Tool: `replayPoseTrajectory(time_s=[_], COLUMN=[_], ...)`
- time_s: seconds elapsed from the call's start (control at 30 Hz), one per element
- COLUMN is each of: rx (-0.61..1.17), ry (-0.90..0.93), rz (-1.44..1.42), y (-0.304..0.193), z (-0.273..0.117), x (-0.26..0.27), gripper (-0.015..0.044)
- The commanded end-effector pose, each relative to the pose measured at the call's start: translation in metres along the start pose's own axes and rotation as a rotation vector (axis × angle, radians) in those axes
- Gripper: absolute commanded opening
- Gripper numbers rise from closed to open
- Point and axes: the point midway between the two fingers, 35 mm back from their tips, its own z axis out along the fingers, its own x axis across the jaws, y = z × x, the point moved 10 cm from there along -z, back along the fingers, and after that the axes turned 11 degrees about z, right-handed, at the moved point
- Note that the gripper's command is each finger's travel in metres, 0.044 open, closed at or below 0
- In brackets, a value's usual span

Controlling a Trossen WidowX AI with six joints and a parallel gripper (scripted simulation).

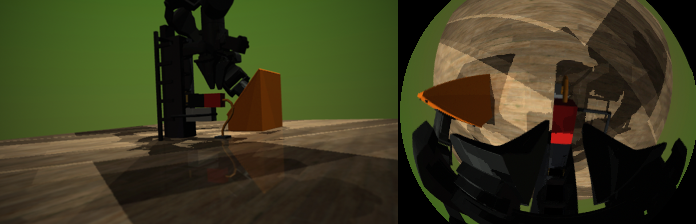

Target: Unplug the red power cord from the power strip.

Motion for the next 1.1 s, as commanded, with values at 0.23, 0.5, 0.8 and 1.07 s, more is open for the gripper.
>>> replayPoseTrajectory(time_s=[0.23,0.5,0.8,1.07], rx=[0.005,0.001,0.001,0.000], ry=[-0.003,0.000,0.000,0.000], rz=[-0.005,-0.001,-0.001,-0.001], y=[-0.0012,-0.0008,-0.0008,0.0045], z=[0.0118,0.0096,0.0096,0.0091], x=[0.0001,-0.0001,-0.0001,0.0004], gripper=[0.0160,0.0061,0.0001,0.0000])
